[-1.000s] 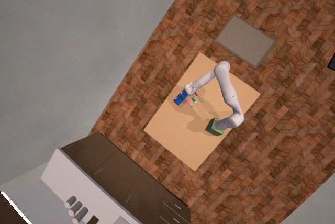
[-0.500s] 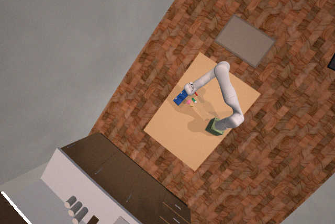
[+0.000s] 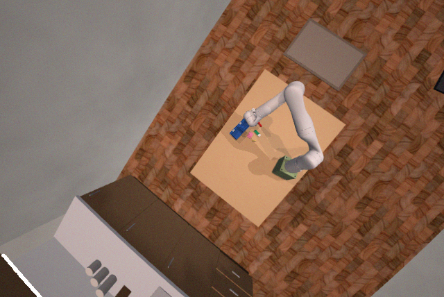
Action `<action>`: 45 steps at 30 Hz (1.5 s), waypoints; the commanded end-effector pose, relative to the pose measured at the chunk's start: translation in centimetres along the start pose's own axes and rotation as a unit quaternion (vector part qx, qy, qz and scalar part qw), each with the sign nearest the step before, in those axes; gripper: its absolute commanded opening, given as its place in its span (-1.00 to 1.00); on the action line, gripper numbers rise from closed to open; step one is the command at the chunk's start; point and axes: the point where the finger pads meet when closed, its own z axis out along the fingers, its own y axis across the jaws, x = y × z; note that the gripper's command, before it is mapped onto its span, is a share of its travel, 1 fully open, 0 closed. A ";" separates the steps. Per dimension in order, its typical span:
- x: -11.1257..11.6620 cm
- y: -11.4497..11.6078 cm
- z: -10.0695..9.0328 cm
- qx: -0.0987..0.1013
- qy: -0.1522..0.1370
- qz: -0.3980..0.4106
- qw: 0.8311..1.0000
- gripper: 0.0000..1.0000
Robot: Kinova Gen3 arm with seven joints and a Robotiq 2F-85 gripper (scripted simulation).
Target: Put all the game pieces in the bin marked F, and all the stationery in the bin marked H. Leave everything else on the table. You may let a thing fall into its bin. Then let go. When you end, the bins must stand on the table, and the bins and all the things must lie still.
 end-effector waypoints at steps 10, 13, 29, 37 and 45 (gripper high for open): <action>0.1 0.1 -1.4 -0.001 0.002 -0.004 1.000 -0.39; 0.1 0.1 -1.8 -0.001 0.002 -0.003 1.000 -0.39; 0.0 0.1 -5.3 0.000 0.002 -0.004 1.000 -0.39; 0.1 -0.1 -5.1 0.001 0.001 0.000 1.000 -0.39; 0.1 -0.1 -5.1 0.001 0.001 0.000 1.000 -0.39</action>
